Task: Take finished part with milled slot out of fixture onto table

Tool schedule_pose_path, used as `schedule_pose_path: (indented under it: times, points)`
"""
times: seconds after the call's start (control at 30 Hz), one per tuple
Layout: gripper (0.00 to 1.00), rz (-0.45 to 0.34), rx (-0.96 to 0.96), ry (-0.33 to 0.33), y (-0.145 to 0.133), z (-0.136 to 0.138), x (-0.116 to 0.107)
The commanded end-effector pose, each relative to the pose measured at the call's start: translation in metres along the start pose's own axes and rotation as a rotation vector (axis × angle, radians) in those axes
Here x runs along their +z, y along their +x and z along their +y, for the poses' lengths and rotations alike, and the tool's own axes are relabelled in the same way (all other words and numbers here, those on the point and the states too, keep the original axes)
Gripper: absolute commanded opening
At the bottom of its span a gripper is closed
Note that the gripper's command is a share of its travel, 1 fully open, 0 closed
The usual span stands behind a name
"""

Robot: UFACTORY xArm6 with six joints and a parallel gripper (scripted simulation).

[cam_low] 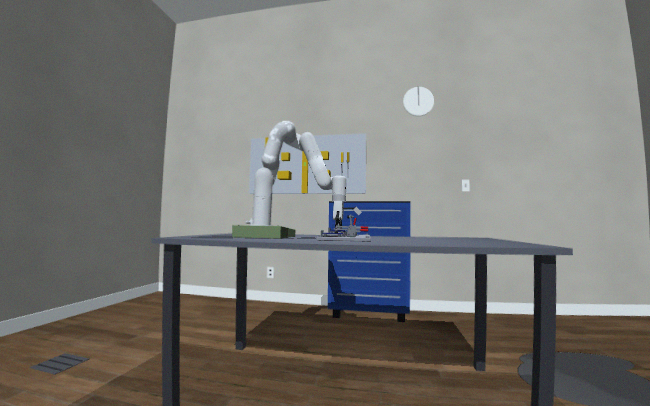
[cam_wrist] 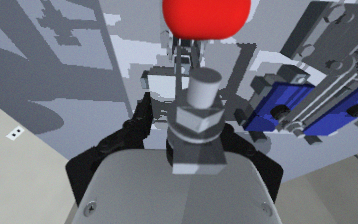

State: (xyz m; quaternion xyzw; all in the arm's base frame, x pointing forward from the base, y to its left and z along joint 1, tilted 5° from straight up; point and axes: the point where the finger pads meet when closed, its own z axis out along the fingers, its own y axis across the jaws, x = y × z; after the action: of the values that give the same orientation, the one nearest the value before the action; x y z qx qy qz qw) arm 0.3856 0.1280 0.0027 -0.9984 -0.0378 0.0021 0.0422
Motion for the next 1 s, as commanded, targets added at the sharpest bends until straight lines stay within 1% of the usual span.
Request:
schedule_pose_path:
  times: [0.0, 0.7, 0.97]
  points:
    - [0.0, 0.004, 0.0, 0.001, 0.0014, -0.0003, -0.0011]
    - [0.0, 0.004, 0.0, 0.001, 0.0014, -0.0003, -0.0032]
    - [0.0, 0.004, 0.0, 0.001, 0.0014, -0.0003, -0.0085]
